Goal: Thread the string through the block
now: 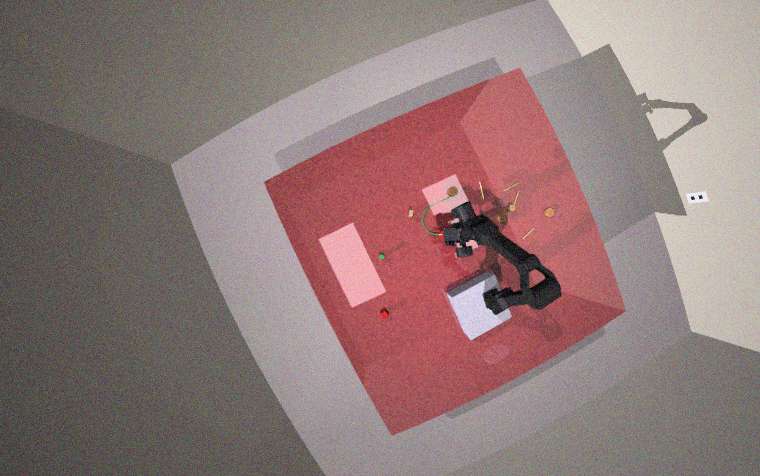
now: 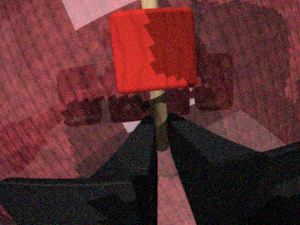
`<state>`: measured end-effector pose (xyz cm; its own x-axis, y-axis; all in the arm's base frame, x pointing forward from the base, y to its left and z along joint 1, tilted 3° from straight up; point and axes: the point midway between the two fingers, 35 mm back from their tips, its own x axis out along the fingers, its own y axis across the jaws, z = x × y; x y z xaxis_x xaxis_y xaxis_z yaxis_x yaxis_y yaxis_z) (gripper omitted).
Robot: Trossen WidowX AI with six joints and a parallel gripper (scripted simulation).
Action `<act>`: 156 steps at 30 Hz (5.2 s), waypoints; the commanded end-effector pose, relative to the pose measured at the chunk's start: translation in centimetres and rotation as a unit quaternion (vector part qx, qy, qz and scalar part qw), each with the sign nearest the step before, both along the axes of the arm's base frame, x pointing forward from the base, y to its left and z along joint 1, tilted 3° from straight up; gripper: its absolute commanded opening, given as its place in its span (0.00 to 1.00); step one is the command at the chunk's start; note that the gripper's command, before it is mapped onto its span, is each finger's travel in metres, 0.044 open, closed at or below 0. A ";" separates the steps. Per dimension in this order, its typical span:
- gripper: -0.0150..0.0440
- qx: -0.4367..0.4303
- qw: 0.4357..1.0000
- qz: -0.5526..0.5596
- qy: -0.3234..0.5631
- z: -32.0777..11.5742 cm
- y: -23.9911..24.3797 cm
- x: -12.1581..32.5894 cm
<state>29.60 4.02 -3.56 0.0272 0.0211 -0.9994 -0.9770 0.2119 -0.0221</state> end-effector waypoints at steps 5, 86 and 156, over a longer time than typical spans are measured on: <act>0.25 0.000 1.000 0.002 0.000 0.2 -1.1 -0.5; 0.52 -0.004 0.999 -0.047 -0.005 -0.4 -9.8 -2.8; 1.00 -0.005 0.999 -0.043 -0.012 9.7 -9.2 -2.4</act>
